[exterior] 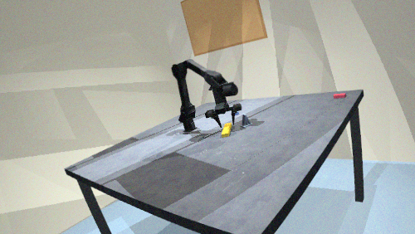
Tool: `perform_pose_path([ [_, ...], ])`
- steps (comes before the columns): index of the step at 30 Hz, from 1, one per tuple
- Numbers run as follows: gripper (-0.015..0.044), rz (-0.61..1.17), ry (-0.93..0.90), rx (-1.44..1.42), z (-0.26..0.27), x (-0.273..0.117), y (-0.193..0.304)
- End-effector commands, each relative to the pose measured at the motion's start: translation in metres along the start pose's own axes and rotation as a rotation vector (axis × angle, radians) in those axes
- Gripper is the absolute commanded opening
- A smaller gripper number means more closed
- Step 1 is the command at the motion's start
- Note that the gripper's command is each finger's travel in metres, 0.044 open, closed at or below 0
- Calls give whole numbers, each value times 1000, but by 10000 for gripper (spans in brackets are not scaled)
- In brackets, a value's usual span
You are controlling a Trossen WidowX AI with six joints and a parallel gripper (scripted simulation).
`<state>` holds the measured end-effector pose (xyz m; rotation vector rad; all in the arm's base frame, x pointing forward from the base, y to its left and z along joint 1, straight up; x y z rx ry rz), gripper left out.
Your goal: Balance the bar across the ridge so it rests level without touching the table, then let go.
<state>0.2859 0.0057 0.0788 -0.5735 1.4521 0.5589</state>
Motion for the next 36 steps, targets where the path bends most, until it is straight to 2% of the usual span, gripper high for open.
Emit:
perform_pose_path([
  [1,315,6,15,4,-2,10,1],
  [19,315,6,15,4,-2,11,1],
  [25,157,7,9,0,-1,10,1],
  [33,104,7,9,0,-1,10,1],
  [36,25,7,9,0,-1,6,1],
])
Point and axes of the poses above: the point midway between the two fingers, 35 mm back from their tips, its own x axis out along the fingers, its own z axis across the jaws, y = z × x, the point moved 2 cm from there along -x, back along the fingers, and after that the axes turned 10 degrees about -x, right-handed, at the moved point
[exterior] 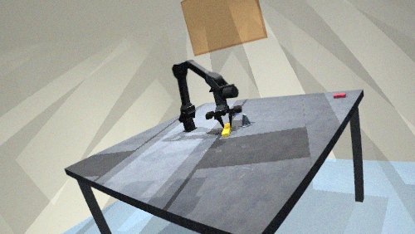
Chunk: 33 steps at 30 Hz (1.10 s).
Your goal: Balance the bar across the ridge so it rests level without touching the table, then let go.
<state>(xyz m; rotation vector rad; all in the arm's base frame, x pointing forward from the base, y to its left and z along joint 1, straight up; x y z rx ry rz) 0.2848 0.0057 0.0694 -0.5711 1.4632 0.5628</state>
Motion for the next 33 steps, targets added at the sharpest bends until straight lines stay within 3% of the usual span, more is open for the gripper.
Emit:
perform_pose_path([
  [1,0,0,0,0,1,-6,-1],
  [33,0,-2,5,3,3,-86,-3],
])
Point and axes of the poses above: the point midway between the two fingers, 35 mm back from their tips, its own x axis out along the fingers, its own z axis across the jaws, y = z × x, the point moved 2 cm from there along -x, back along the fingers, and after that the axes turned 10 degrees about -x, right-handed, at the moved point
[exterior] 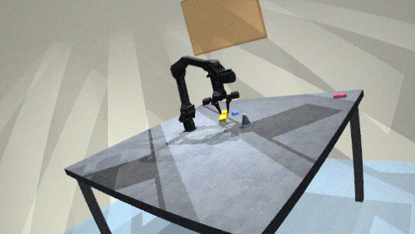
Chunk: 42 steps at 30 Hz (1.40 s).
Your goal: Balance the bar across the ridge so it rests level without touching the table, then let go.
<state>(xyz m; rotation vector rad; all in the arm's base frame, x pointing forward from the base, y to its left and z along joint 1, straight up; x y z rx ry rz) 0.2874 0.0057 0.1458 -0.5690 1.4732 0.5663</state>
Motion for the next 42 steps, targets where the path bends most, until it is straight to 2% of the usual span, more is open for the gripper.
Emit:
perform_pose_path([
  [1,0,-9,-3,3,-2,-13,1],
  [11,0,-9,-2,29,-2,-32,3],
  [29,0,-5,-10,681,65,-38,6],
  [42,0,-1,-15,1051,113,-38,6],
])
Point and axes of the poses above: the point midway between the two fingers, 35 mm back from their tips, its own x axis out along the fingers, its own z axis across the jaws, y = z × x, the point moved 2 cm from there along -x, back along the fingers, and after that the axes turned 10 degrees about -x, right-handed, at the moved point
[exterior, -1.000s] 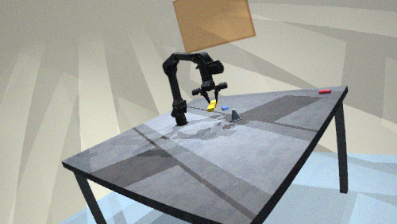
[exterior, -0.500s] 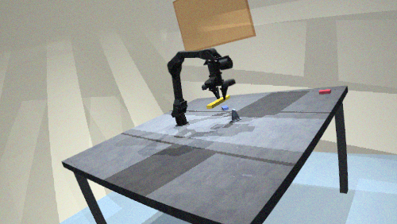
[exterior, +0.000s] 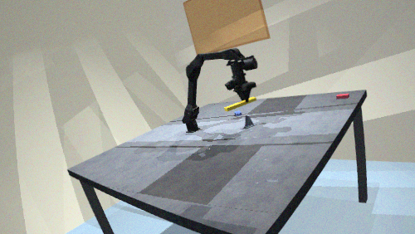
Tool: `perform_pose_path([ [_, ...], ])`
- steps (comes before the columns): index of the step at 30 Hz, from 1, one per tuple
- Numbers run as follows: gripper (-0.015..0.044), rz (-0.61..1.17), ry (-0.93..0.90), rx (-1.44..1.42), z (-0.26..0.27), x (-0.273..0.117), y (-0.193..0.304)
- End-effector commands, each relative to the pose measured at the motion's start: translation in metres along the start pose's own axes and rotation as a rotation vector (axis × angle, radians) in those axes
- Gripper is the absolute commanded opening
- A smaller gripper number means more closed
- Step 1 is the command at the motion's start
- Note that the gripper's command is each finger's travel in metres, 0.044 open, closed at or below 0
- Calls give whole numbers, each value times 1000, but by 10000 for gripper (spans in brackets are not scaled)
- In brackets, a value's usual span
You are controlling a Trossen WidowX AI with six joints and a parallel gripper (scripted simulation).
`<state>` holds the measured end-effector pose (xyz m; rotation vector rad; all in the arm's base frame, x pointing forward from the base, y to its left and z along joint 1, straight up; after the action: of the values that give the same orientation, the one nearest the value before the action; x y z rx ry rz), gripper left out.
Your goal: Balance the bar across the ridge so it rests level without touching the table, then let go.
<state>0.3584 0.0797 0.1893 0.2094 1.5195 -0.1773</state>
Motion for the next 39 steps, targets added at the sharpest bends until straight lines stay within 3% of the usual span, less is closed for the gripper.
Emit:
perform_pose_path([
  [1,0,-9,7,98,9,4,10],
  [39,0,-9,6,130,18,48,12],
])
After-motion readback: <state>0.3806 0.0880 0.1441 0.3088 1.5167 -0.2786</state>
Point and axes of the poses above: the point midway between the two fingers, 35 mm back from their tips, its own x axis out along the fingers, its own z axis across the jaws, y = z × x, the point moved 2 cm from there along -x, back along the fingers, and after that the axes turned 10 degrees about -x, right-handed, at the moved point
